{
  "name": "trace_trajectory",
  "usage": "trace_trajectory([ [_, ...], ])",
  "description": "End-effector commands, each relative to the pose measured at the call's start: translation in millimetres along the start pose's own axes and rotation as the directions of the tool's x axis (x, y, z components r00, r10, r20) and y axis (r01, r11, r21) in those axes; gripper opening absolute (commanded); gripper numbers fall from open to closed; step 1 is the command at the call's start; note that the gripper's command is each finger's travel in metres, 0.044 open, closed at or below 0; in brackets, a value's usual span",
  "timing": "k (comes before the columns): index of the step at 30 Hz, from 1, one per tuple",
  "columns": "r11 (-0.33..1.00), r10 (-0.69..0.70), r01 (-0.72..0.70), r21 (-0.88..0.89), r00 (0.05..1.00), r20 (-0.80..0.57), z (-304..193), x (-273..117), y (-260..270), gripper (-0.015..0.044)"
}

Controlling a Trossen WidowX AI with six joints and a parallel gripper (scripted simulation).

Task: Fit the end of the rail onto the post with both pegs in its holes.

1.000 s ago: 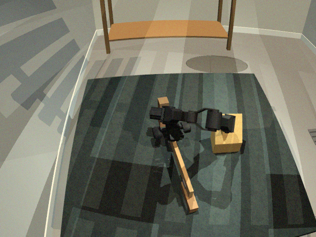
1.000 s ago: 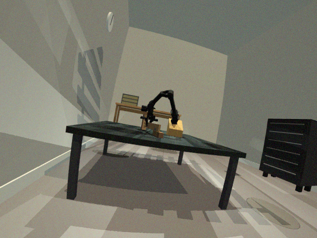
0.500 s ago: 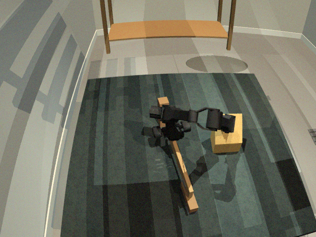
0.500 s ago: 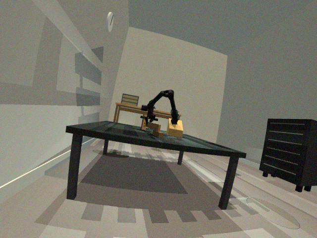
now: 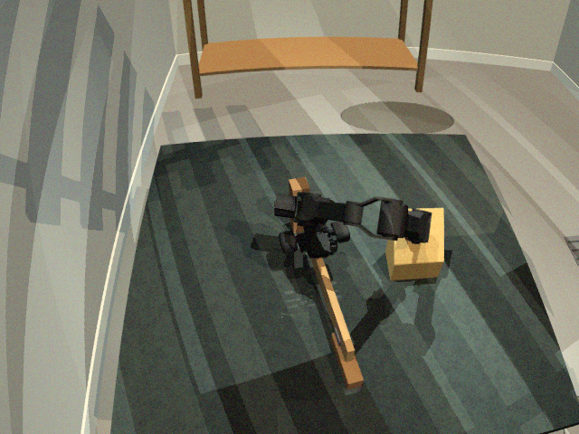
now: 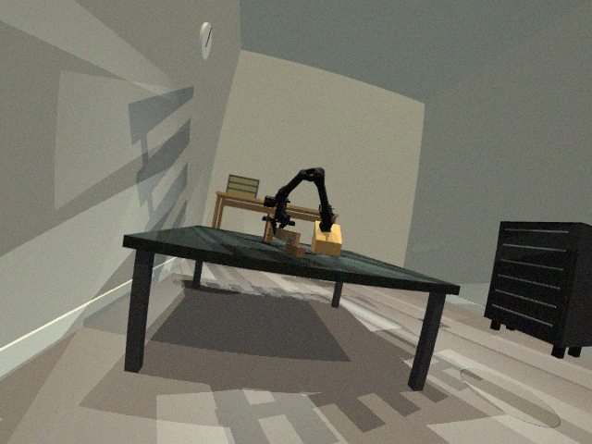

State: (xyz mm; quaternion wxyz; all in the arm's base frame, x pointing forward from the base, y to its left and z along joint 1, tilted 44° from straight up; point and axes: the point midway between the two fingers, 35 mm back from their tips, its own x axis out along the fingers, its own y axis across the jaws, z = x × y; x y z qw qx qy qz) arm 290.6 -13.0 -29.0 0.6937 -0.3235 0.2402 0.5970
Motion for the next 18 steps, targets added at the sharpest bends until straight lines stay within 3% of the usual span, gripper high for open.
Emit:
trace_trajectory([
  [1,1.000,-0.001,0.001,0.000,1.000,0.000,-0.2,-1.7,-0.1,0.0000],
  [18,1.000,-0.001,0.001,0.000,1.000,0.000,-3.8,0.3,0.1,0.0000],
])
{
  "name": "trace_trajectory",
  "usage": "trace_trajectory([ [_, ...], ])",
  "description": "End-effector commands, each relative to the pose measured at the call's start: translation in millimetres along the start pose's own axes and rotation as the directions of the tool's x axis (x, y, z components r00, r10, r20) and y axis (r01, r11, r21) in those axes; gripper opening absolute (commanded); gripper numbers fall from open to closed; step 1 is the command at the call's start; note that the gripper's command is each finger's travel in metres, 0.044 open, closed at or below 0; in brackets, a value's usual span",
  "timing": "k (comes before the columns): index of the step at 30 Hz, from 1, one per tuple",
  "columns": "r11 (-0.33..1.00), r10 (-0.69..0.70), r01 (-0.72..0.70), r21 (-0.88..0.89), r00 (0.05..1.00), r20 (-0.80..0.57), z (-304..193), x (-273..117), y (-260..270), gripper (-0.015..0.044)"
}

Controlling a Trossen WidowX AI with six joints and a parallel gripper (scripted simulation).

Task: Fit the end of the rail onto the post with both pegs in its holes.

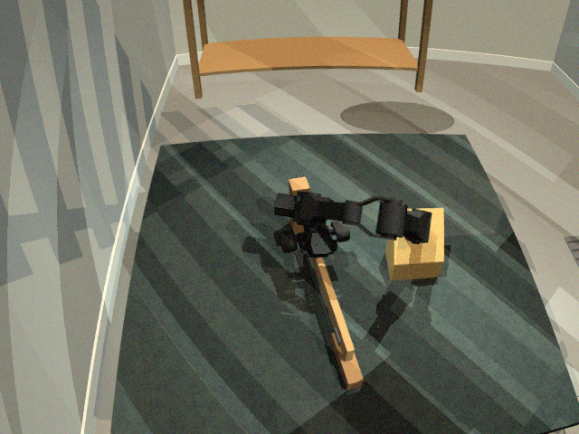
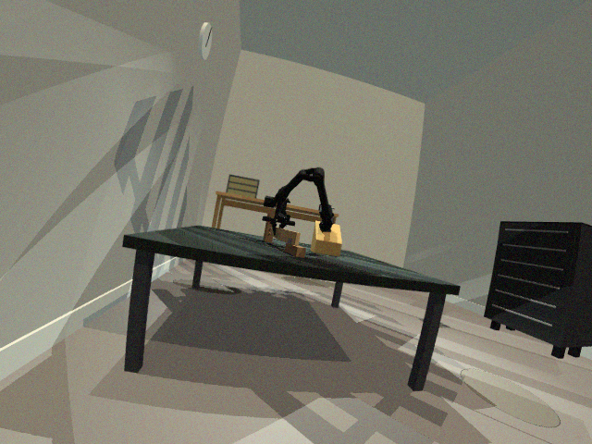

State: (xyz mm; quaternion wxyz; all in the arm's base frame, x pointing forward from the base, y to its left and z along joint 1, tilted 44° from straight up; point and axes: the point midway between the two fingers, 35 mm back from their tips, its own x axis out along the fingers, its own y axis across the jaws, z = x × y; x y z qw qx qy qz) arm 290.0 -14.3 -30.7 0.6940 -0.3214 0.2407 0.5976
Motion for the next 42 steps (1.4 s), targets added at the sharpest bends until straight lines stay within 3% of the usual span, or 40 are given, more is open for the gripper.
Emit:
trace_trajectory([
  [1,1.000,-0.003,0.003,-0.004,1.000,-0.003,-2.0,0.1,-0.7,0.0000],
  [42,1.000,-0.003,0.003,-0.004,1.000,-0.003,-14.3,-0.6,-0.9,0.0000],
])
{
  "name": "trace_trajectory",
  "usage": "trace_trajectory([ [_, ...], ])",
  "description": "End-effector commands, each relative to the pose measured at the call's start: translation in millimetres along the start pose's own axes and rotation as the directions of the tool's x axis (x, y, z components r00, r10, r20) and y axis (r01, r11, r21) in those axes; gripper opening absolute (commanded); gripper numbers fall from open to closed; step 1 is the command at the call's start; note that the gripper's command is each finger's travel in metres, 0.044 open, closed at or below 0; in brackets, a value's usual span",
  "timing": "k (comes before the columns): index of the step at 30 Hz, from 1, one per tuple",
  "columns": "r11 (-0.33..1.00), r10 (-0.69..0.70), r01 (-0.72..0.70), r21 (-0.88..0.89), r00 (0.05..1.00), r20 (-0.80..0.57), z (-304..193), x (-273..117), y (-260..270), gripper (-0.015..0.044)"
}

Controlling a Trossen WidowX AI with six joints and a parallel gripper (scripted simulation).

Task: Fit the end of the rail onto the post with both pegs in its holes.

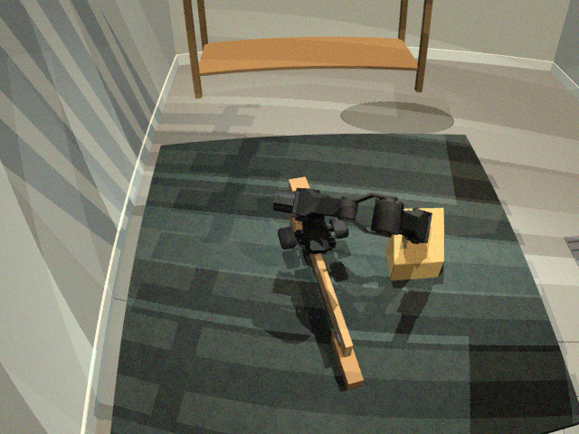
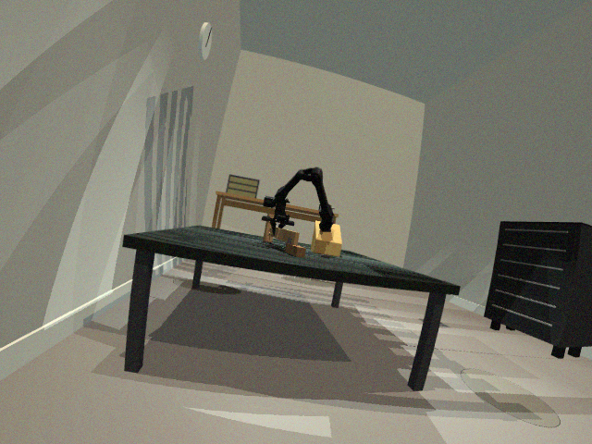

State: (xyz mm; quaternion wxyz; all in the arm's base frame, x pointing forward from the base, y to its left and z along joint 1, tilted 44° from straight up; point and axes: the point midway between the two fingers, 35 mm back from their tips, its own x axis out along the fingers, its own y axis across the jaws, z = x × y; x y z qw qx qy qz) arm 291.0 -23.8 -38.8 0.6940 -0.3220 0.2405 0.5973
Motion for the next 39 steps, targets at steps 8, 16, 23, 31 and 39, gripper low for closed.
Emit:
trace_trajectory([
  [8,1.000,-0.002,0.002,-0.003,1.000,-0.003,-4.2,-0.4,-0.5,0.0000],
  [16,1.000,-0.002,0.002,-0.003,1.000,-0.003,-6.7,-1.2,-0.6,0.0000],
  [23,1.000,-0.002,0.002,-0.003,1.000,-0.003,-8.9,-1.3,-0.6,0.0000],
  [31,1.000,-0.002,0.002,-0.003,1.000,-0.003,-11.4,-0.8,-0.6,0.0000],
  [39,1.000,-0.002,0.002,-0.003,1.000,-0.003,-13.8,-0.4,-0.6,0.0000],
])
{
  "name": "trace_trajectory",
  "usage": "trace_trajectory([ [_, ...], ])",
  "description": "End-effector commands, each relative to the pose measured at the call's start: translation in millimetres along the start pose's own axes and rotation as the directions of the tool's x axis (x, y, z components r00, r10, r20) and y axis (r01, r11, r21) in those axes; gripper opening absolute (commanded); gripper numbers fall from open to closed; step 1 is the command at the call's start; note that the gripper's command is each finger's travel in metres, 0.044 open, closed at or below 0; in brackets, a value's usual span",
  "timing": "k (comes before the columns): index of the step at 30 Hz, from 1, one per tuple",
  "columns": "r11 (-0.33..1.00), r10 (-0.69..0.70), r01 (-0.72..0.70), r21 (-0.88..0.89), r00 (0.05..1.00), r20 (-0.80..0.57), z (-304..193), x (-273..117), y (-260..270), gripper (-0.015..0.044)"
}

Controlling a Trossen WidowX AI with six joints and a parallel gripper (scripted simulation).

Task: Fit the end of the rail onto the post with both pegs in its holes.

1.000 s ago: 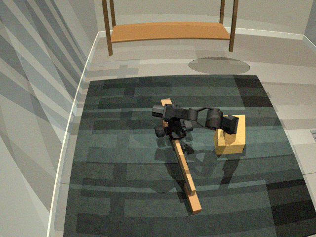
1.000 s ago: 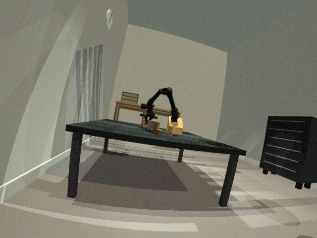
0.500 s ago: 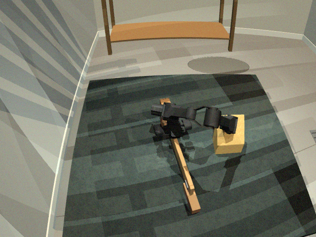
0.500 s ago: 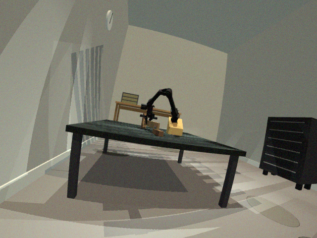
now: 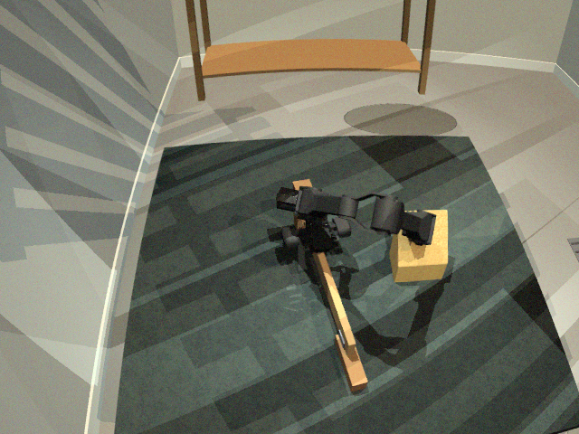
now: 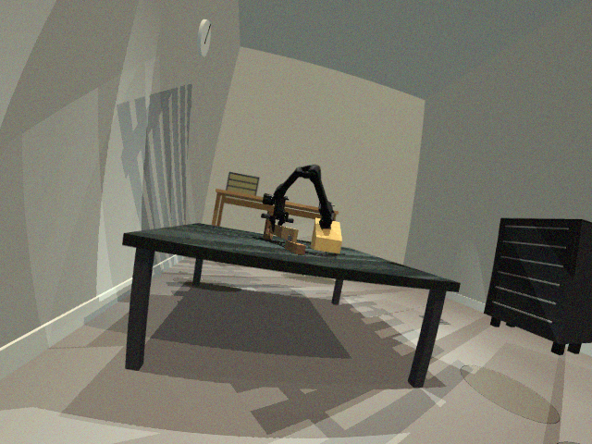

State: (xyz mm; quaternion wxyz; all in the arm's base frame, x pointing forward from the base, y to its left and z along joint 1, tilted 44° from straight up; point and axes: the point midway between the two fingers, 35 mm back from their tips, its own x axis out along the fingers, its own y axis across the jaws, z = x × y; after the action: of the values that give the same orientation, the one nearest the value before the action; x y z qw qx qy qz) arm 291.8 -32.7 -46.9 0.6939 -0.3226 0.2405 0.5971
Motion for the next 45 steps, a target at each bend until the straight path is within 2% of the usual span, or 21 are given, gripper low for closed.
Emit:
trace_trajectory([
  [1,1.000,-0.002,0.002,-0.002,1.000,-0.002,-2.1,-0.4,-0.3,0.0000],
  [45,1.000,-0.002,0.002,-0.003,1.000,-0.003,-15.8,-1.3,-0.4,0.0000],
])
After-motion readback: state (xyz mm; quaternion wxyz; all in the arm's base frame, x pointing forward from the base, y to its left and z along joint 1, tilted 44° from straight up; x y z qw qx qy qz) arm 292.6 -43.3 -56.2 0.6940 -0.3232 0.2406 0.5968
